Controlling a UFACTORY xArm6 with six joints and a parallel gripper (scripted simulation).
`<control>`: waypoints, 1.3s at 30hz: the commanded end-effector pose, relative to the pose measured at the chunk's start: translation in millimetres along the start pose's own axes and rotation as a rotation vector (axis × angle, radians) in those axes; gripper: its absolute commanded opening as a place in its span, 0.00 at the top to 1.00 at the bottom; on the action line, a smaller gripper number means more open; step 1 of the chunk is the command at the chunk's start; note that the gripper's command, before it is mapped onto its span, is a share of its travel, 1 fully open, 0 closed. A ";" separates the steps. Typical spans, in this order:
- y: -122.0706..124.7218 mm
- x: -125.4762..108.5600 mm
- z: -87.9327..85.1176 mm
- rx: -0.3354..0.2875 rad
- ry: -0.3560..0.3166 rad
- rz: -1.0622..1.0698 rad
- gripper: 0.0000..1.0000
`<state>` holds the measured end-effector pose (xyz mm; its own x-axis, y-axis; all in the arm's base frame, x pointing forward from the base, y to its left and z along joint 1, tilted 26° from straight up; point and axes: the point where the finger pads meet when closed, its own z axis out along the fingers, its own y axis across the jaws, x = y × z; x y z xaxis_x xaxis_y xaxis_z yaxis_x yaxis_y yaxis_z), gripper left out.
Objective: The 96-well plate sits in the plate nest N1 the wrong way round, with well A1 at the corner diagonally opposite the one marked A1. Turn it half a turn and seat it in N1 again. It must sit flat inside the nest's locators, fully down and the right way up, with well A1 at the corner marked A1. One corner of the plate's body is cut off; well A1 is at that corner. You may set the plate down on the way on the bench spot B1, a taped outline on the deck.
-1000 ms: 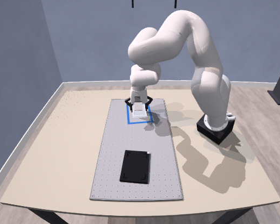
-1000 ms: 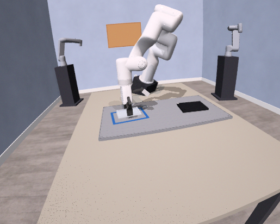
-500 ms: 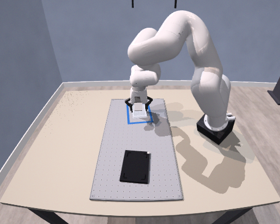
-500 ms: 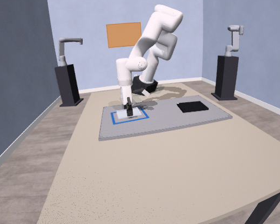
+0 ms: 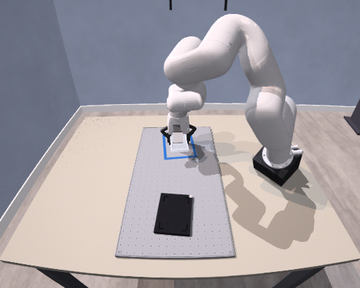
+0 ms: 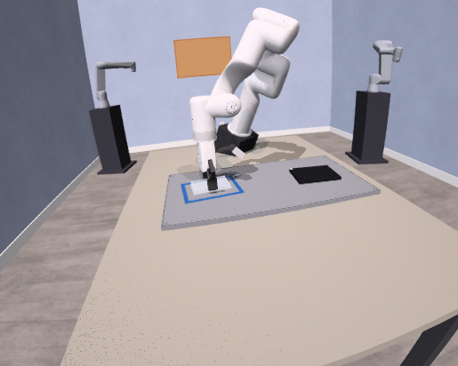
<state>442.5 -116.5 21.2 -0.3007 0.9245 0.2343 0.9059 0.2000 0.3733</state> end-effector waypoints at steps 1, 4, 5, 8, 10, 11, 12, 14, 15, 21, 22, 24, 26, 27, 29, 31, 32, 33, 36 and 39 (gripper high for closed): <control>1.1 -0.8 -0.7 -0.002 -0.002 -0.001 1.00; 1.1 -0.8 -0.2 -0.002 -0.002 -0.001 1.00; 1.1 -0.8 0.0 -0.002 -0.002 -0.001 1.00; 1.1 -0.8 0.5 -0.002 -0.002 -0.001 1.00; 1.1 -0.8 0.8 -0.002 -0.002 -0.001 1.00; 1.1 -0.8 1.0 -0.002 -0.002 -0.001 1.00; 1.1 -0.8 1.2 -0.002 -0.002 -0.001 1.00; 1.1 -0.8 1.5 -0.002 -0.002 -0.001 1.00; 1.1 -0.8 1.7 -0.002 -0.002 -0.001 1.00; 1.1 -0.8 2.3 -0.002 -0.002 -0.001 1.00; 1.1 -0.8 2.5 -0.002 -0.002 -0.001 1.00; 1.1 -0.8 2.8 -0.002 -0.002 -0.001 1.00; 1.1 -0.8 3.2 -0.002 -0.002 -0.001 1.00; 1.1 -0.8 3.3 -0.002 -0.002 -0.001 1.00; 1.1 -0.8 3.7 -0.002 -0.002 -0.001 1.00; 1.1 -0.8 4.0 -0.002 -0.002 -0.001 1.00; 1.1 -0.8 4.0 -0.002 -0.002 -0.001 1.00; 1.1 -0.8 4.0 -0.002 -0.002 -0.001 1.00; 1.1 -0.8 4.7 -0.002 -0.002 -0.001 0.00; 1.1 -0.8 4.7 -0.002 -0.002 -0.001 0.00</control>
